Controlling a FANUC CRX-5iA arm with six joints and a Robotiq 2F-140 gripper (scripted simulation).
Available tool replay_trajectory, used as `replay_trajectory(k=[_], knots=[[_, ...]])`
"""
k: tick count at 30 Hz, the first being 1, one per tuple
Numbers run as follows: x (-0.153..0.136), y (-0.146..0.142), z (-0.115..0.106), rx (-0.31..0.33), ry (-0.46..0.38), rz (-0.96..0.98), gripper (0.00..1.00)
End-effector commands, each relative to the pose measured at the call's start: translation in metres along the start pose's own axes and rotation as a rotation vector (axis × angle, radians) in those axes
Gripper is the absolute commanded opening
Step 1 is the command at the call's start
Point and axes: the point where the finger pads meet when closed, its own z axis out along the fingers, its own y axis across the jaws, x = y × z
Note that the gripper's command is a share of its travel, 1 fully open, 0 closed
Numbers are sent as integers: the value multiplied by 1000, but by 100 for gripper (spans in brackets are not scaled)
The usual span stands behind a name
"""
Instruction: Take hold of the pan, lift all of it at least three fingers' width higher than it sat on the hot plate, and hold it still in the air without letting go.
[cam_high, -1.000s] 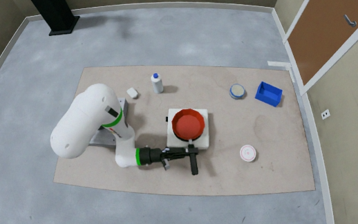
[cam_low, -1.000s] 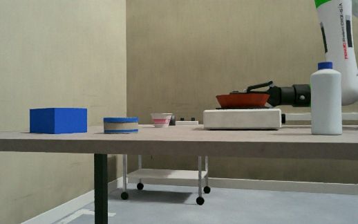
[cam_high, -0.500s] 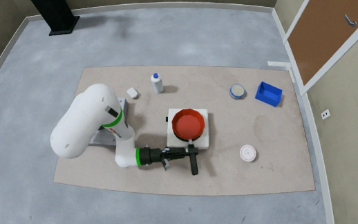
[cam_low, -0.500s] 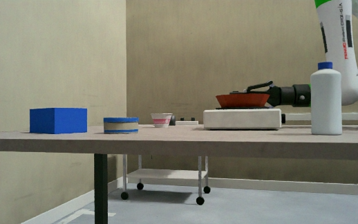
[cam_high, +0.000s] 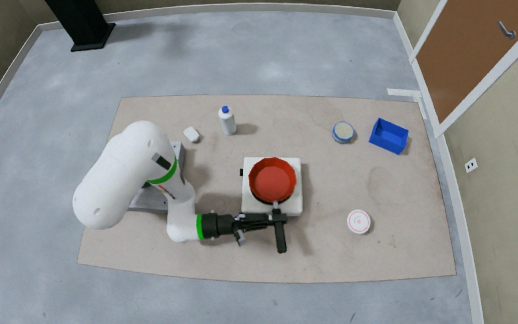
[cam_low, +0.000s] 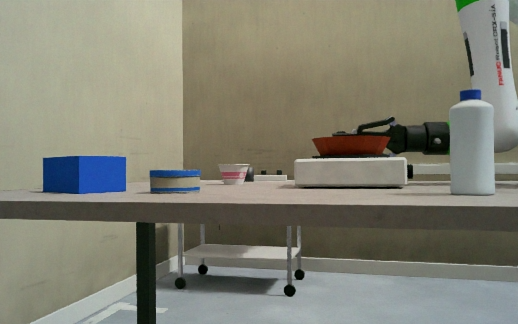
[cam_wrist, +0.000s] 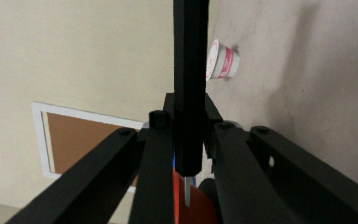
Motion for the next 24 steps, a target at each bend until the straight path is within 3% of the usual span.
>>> replay_trajectory(k=[1, 24], knots=[[0, -1, 0, 1, 0, 0, 10], [3, -11, 0, 1, 0, 0, 10]])
